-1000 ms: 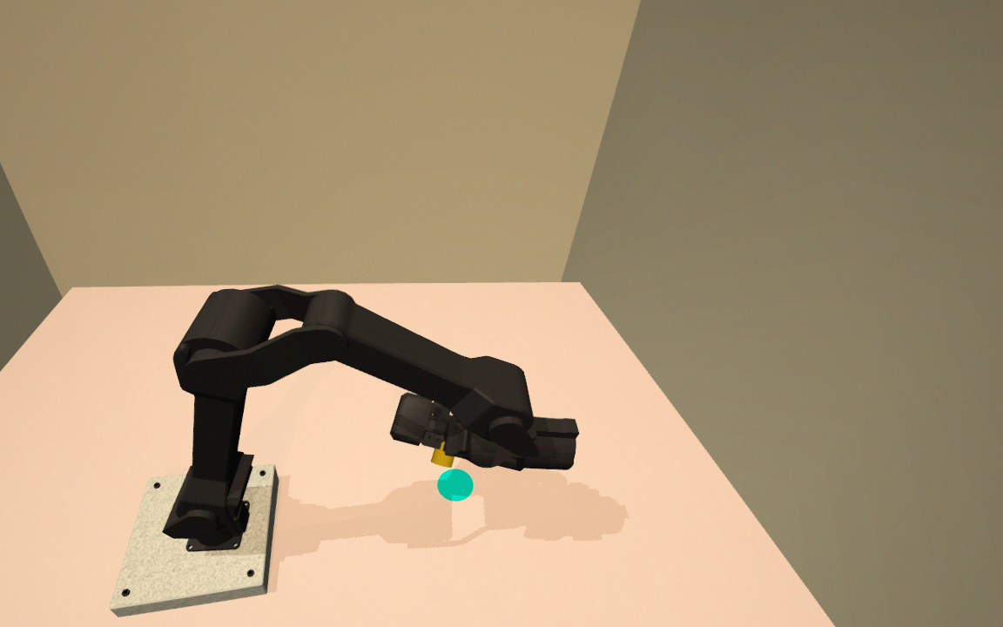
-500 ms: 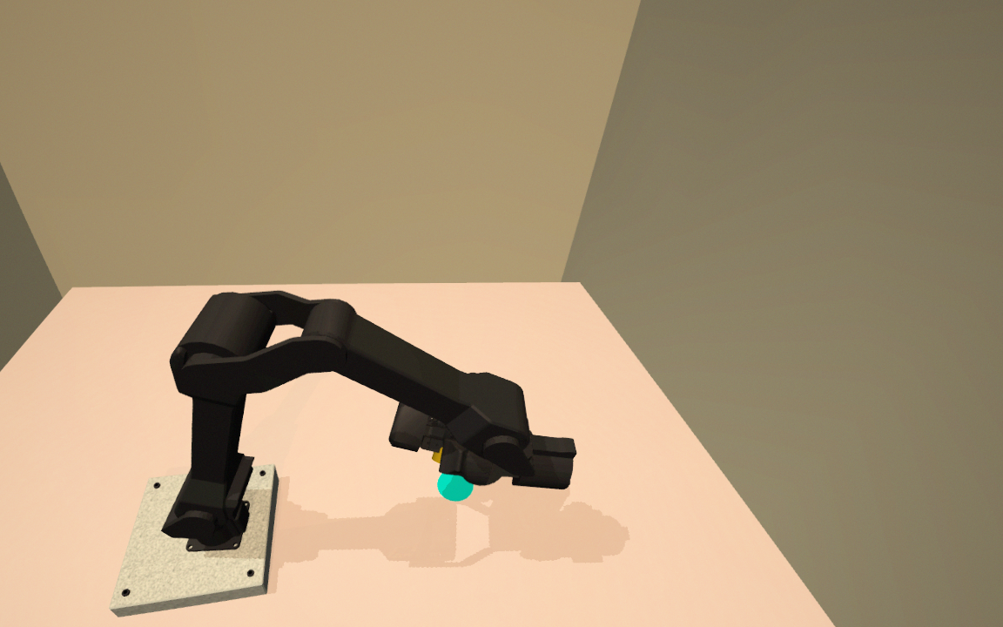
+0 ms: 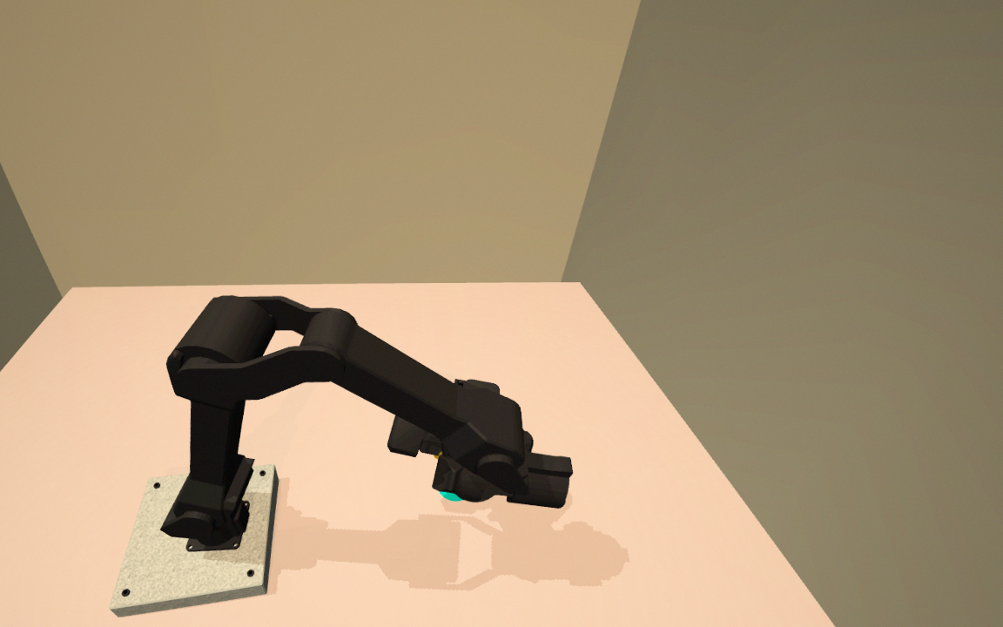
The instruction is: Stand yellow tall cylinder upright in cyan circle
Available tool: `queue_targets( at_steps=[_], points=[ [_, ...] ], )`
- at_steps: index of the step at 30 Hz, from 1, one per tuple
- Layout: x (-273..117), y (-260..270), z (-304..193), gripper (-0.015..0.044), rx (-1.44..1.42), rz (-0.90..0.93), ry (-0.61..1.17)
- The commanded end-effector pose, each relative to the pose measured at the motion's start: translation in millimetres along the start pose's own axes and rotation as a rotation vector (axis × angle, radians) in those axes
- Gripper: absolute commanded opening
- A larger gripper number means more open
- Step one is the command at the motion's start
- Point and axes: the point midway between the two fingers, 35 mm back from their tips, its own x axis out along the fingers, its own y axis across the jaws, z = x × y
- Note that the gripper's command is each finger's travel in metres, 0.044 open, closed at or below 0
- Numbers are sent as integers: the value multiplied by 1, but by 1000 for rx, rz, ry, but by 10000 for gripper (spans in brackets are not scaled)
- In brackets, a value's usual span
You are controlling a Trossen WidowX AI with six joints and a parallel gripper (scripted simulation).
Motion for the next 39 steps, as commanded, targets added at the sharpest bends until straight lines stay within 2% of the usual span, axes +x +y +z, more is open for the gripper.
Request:
queue_targets(
  at_steps=[1,39],
  points=[
    [-1,0,0,105,-7,-5,-38],
    [-16,-2,2,105,-72,-83,-316]
  ],
)
